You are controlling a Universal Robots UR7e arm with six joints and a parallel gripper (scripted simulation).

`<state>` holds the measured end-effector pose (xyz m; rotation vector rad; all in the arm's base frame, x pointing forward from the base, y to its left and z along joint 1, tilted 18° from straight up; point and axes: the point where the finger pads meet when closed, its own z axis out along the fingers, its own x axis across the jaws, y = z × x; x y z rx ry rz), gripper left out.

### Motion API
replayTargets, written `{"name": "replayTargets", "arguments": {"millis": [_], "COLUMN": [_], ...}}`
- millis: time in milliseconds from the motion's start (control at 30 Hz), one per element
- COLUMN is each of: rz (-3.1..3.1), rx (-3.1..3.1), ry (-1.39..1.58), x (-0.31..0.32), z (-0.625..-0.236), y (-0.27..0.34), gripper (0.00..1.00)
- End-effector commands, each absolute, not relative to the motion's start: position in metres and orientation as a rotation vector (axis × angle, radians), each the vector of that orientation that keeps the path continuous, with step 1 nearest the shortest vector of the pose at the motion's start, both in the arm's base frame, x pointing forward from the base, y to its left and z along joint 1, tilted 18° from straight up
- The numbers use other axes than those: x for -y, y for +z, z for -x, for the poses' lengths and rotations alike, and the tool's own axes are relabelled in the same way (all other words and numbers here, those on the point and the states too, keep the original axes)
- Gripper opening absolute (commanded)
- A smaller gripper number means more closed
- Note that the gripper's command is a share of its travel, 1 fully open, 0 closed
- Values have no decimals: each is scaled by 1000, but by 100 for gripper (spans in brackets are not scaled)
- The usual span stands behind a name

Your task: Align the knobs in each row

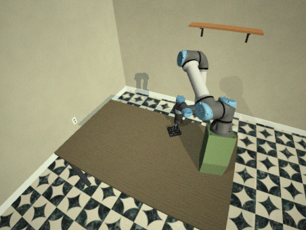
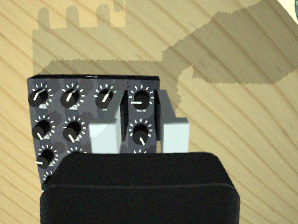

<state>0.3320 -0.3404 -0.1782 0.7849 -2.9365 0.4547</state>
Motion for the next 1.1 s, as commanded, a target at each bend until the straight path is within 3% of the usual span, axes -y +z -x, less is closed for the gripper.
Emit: {"name": "replayTargets", "arguments": {"millis": [0,1067], "rz": [-783,-782], "rx": [2938,2938], "ry": [461,461], "x": [343,347], "z": [-333,-333], "y": [-177,-189], "gripper": [46,46]}}
